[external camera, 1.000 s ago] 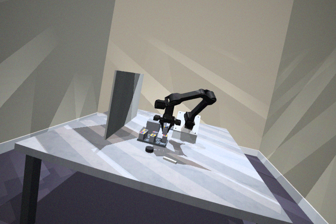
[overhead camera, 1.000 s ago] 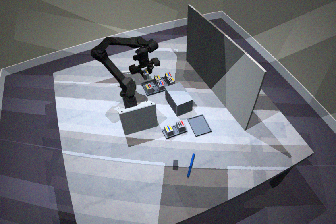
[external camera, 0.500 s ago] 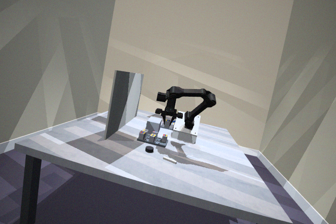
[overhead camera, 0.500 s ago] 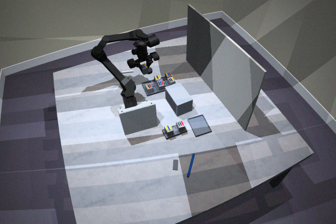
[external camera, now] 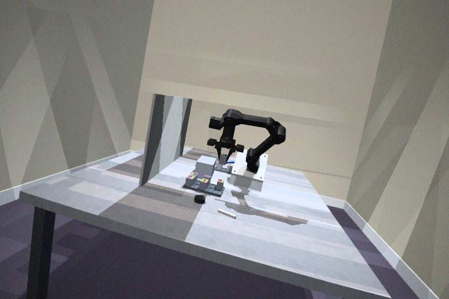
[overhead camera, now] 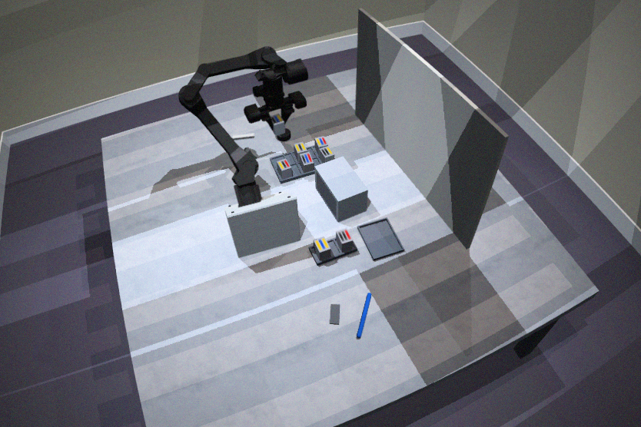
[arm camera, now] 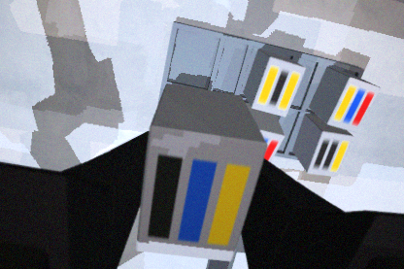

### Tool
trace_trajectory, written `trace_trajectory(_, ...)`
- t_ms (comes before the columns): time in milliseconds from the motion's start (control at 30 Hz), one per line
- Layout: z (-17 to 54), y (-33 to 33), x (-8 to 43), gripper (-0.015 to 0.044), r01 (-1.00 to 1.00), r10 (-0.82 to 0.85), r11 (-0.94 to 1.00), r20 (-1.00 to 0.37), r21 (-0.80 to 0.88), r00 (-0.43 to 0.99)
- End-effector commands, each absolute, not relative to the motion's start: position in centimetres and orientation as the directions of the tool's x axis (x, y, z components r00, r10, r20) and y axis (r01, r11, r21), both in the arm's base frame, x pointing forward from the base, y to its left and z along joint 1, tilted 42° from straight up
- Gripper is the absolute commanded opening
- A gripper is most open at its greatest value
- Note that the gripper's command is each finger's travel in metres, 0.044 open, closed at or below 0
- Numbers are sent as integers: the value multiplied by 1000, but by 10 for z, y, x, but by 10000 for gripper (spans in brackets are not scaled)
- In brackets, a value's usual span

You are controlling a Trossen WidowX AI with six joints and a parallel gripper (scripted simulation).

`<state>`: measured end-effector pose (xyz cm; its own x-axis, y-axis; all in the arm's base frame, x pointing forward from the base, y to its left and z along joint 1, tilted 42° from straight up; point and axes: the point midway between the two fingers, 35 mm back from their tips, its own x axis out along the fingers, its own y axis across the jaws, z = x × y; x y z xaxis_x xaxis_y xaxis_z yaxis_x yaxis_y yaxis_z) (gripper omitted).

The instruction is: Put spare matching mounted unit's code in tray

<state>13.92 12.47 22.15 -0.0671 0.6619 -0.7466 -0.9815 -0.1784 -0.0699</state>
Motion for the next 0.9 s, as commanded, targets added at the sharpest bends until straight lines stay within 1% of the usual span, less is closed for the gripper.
trace_trajectory(0,218,118,157,0,-986,649,-156,-759,-63,-54)
trace_trajectory(867,187,66,268,0,-985,618,-159,-785,-69,-45)
